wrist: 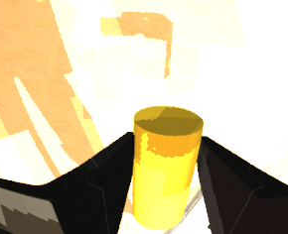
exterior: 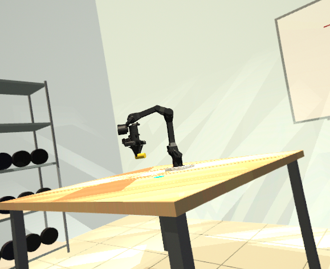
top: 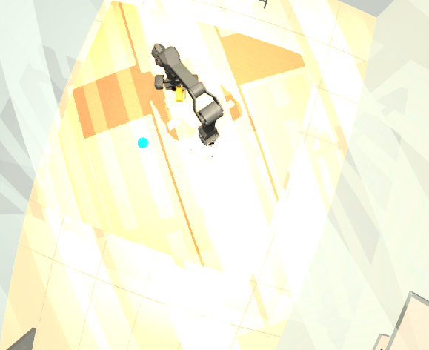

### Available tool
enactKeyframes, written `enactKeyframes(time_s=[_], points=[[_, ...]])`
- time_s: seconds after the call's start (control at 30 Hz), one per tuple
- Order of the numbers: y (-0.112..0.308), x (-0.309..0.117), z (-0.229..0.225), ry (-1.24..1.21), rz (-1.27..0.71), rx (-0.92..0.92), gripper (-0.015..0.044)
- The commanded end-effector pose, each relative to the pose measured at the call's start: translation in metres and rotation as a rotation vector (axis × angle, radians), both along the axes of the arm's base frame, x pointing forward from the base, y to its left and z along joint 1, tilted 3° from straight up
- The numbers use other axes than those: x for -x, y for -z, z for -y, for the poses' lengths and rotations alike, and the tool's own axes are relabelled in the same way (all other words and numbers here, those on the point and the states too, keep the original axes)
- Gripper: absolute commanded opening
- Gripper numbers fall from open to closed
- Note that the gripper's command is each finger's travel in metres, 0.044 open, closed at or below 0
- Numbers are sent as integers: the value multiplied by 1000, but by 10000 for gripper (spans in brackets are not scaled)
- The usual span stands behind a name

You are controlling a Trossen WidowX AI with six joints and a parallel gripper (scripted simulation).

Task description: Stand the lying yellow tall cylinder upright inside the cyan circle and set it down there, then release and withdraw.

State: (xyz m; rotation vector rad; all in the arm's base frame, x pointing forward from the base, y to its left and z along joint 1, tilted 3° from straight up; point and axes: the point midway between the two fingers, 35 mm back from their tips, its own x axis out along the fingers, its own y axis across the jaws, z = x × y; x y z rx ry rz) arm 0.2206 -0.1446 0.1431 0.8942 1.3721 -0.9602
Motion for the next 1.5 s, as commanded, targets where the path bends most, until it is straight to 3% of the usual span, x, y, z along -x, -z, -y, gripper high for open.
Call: enactKeyframes(time_s=[0.0, 1.47], points=[[-2, -7, -4, -71, -1, 4, 105], [-8, -81, -89, -961, -16, -5, 105]])
